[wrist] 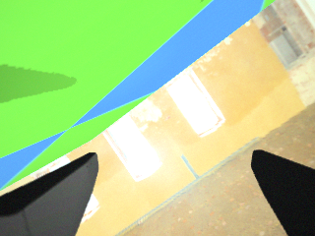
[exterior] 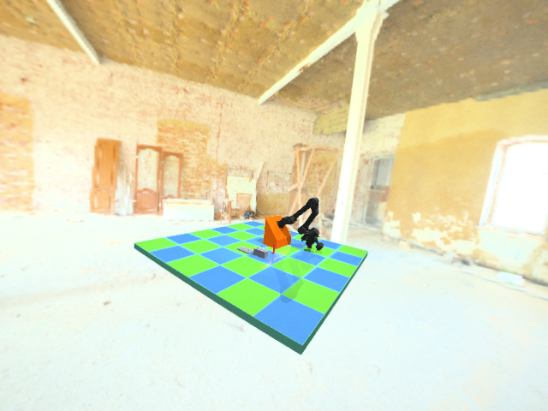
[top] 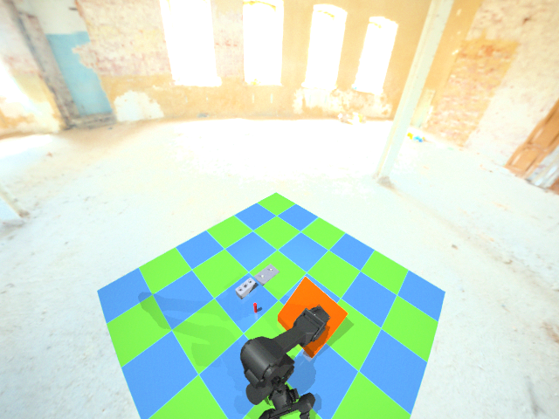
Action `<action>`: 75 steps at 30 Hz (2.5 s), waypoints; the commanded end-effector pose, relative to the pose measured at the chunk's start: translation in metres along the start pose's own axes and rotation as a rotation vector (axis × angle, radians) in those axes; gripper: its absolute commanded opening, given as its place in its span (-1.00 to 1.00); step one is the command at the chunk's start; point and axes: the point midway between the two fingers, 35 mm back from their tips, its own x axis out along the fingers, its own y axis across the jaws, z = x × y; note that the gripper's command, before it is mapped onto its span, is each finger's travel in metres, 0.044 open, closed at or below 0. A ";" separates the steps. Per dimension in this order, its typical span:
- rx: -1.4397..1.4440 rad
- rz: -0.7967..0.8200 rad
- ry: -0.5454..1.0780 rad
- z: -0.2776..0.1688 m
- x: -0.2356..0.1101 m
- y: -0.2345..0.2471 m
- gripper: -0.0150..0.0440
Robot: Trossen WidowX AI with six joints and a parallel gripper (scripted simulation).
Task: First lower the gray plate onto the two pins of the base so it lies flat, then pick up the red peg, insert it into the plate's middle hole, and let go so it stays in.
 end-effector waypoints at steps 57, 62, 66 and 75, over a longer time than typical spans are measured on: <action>-3.042 -1.242 -0.476 -0.036 0.090 -0.006 1.00; -3.191 -1.585 -0.335 -0.036 0.081 -0.015 1.00; -3.285 -1.858 -0.169 -0.036 0.074 -0.021 1.00; -3.320 -2.561 0.437 -0.043 0.053 -0.032 1.00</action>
